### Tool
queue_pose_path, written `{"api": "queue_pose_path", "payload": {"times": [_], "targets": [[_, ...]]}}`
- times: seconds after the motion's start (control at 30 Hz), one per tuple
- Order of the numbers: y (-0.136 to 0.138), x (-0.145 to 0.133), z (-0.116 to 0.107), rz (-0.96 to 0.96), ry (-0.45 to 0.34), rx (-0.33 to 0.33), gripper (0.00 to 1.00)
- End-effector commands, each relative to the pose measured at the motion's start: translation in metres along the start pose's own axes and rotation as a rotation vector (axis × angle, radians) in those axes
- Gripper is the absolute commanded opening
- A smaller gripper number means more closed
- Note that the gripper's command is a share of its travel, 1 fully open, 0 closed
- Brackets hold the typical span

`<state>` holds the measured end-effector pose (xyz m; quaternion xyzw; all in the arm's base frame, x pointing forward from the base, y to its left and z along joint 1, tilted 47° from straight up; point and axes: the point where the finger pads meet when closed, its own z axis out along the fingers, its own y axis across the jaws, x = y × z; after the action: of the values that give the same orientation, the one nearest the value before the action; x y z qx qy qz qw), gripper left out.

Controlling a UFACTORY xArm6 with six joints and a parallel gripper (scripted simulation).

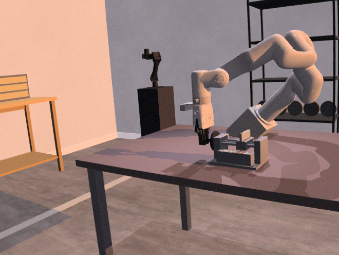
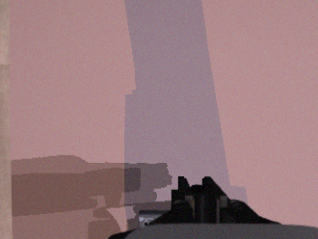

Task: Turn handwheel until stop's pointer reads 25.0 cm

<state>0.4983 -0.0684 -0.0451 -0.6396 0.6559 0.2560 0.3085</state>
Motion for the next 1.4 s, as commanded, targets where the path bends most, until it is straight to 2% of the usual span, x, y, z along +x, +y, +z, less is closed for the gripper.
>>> {"api": "queue_pose_path", "payload": {"times": [0.0, 0.3, 0.93, 1.37], "targets": [[0.006, 0.0, -0.012, 0.001, -0.001, -0.001, 0.06], [0.02, 0.0, -0.021, 0.001, -0.001, -0.001, 0.06], [0.042, 0.0, -0.018, 0.001, -0.001, -0.001, 0.06], [0.056, 0.0, 0.008, 0.001, -0.001, -0.001, 0.06]]}}
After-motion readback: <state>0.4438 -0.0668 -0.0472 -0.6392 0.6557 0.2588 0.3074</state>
